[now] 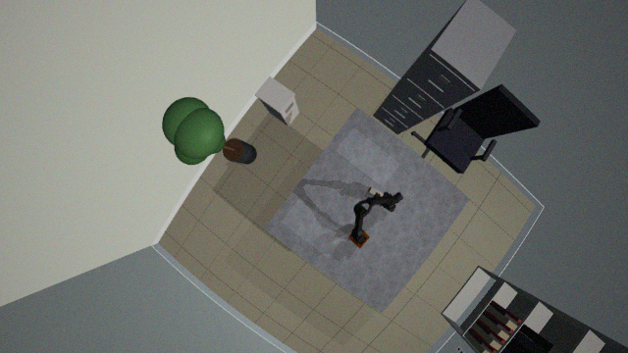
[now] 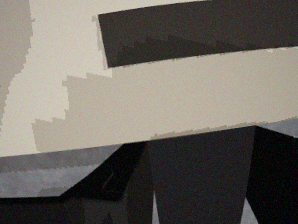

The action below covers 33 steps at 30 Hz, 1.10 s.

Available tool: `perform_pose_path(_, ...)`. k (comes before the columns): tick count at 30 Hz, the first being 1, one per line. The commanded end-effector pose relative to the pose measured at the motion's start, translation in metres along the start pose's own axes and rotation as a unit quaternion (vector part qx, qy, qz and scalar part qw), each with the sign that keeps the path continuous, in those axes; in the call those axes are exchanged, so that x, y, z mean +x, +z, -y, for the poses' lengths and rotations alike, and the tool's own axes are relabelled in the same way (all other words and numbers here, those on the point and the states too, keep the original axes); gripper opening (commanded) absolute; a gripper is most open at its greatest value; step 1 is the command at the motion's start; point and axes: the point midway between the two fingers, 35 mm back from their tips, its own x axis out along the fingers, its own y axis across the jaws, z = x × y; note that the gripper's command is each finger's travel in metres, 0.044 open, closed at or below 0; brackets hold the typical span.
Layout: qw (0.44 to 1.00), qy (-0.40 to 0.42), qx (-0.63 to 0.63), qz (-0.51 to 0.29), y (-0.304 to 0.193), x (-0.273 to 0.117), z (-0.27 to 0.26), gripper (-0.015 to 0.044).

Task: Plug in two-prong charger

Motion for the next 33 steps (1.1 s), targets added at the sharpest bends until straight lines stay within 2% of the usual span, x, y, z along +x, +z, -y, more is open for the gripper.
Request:
perform_pose_path(1,1.000,-0.001,-0.007,0.008,0.0043,-0.0005,-0.0003,0.0000)
perform_pose_path(33,1.000,-0.001,-0.007,0.008,0.0040,-0.0036,-0.0007,0.0000)
